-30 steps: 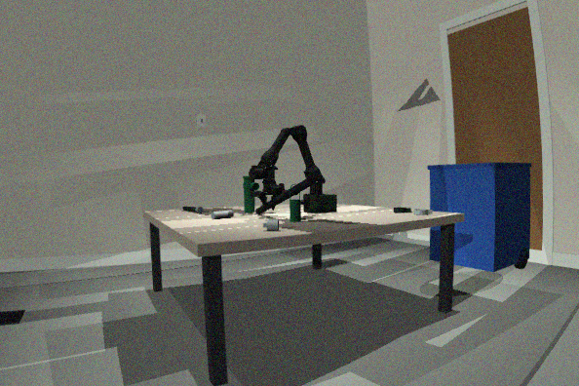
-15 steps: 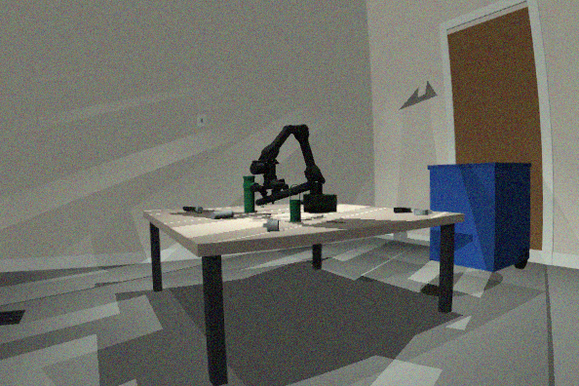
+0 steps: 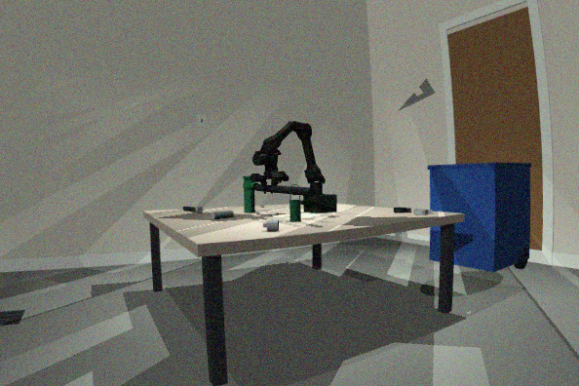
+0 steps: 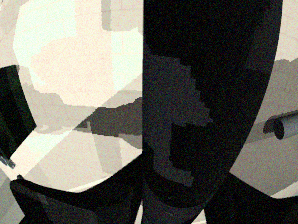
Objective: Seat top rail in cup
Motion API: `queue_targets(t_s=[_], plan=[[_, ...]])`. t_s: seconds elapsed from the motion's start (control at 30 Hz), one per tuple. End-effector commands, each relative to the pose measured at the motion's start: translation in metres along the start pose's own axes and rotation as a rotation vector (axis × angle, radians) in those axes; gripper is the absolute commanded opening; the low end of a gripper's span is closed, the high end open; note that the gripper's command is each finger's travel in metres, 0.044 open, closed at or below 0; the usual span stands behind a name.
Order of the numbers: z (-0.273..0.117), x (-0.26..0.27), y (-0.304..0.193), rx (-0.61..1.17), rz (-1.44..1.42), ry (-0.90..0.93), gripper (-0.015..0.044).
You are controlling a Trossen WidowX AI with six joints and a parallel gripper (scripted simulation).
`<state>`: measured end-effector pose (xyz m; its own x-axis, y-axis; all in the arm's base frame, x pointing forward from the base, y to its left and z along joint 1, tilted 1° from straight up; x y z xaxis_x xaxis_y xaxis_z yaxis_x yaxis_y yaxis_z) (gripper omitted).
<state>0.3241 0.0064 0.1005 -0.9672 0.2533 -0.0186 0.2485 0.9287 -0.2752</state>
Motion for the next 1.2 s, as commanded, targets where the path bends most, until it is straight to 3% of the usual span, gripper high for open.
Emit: queue_targets(t_s=[0.0,1.17], plan=[[0.001,0.0,0.0,-0.002,-0.001,0.001,0.0],[-0.002,-0.004,-0.017,-0.002,-0.002,0.003,0.0]])
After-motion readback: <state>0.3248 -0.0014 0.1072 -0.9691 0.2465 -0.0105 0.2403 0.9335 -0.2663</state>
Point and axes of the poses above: the point midway between the two fingers, 35 mm back from their tips, its own z axis out along the fingers, its own x axis across the jaws, y = z × x, the point moved 5 cm from there along -z, back along the fingers, and after that the axes turned 3 degrees about z, right-handed, at the moved point
